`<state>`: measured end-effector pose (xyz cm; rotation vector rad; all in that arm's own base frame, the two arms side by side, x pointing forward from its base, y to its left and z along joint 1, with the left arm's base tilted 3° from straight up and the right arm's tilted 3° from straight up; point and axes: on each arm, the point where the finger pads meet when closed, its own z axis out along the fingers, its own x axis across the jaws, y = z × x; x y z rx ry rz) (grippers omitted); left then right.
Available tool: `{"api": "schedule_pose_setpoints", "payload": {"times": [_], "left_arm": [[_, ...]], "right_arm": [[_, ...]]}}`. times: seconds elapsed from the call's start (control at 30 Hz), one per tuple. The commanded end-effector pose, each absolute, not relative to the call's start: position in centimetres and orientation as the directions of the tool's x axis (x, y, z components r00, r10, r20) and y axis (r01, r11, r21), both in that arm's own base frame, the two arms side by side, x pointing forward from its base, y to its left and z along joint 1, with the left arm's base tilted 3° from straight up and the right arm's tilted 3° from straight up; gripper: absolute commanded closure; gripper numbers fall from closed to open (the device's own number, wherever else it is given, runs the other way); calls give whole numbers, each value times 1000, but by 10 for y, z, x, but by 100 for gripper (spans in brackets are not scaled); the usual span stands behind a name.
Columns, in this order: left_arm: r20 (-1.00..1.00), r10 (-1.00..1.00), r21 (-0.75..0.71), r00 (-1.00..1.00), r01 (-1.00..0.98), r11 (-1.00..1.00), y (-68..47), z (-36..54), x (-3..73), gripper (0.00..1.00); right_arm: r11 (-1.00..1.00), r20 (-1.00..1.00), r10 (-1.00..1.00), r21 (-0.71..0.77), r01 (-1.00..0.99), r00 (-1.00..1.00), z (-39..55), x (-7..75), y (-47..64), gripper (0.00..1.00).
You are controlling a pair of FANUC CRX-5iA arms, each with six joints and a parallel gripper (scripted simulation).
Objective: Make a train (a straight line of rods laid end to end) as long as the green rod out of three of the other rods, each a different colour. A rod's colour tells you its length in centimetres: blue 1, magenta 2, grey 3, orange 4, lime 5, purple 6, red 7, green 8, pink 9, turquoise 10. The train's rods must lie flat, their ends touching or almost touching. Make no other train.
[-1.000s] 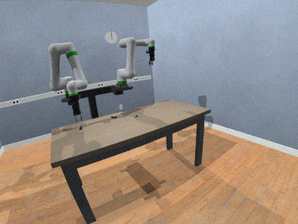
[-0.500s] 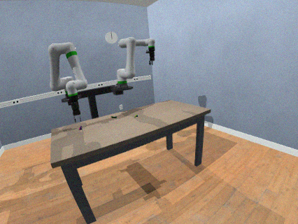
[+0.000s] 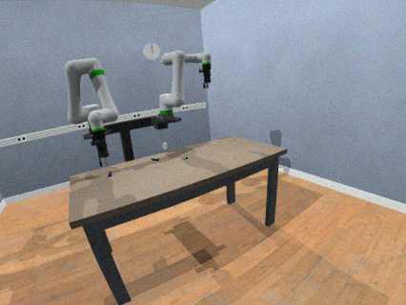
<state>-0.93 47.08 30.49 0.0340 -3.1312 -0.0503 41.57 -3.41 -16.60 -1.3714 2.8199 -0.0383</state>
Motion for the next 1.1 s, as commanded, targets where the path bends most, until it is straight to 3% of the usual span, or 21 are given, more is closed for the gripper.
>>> {"api": "schedule_pose_setpoints", "payload": {"times": [0.0, 0.2, 0.57, 1.07], "left_arm": [[9, -22, 34, -1000, -22, 999, 471, 306, -9, 0], [9, -22, 34, -1000, -22, 999, 471, 306, -9, 0], [9, -22, 34, -1000, -22, 999, 471, 306, -9, 0], [9, -22, 34, -1000, -22, 999, 471, 306, -9, 0]], "right_arm": [[738, 11, -674, -46, -673, -739, -165, 418, -40, 0], [816, 5, -577, -48, -577, -817, -165, 419, -44, 0], [973, -13, -226, -47, -226, -974, -165, 419, -55, 0], [975, -32, 218, -37, 219, -976, -164, 419, -64, 0]]}}
